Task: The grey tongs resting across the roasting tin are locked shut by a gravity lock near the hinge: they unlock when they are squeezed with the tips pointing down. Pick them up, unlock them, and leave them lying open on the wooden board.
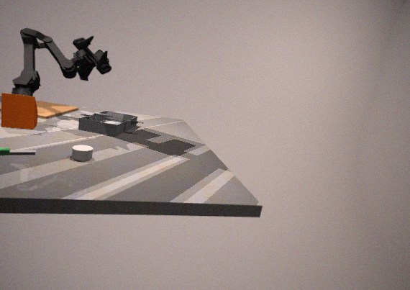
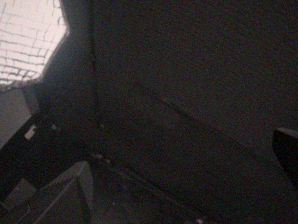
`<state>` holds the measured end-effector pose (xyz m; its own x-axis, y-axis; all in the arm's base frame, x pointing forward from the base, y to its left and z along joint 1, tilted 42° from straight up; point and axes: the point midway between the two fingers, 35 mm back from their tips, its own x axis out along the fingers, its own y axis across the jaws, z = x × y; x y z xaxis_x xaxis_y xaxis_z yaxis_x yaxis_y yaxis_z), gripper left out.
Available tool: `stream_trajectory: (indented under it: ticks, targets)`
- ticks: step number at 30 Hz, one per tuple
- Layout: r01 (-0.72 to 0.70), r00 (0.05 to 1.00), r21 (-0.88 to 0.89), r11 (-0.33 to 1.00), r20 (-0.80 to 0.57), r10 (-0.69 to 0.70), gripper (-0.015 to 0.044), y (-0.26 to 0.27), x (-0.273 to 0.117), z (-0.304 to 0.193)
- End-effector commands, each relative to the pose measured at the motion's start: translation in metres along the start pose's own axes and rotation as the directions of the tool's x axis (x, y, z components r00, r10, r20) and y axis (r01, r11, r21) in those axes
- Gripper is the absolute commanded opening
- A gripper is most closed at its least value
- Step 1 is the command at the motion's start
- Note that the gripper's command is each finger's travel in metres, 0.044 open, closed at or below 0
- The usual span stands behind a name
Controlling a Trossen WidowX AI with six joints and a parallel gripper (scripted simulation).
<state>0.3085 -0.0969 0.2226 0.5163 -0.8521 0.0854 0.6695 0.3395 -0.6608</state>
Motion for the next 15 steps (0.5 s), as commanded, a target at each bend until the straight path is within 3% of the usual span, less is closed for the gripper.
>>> stream_trajectory:
  ticks: [1,6,12,15]
  targets:
    - [-0.008,1.0,-0.003,1.0,0.004,0.008,0.0374,0.002,0.0,0.002]
    - [-0.176,0.982,-0.063,0.982,0.062,0.18,0.026,0.048,0.005,0.031]
    - [-0.536,0.835,-0.158,0.83,0.044,0.548,0.026,0.14,-0.007,0.063]
    - [-0.645,0.756,-0.167,0.746,0.0,0.654,0.026,0.166,-0.018,0.066]
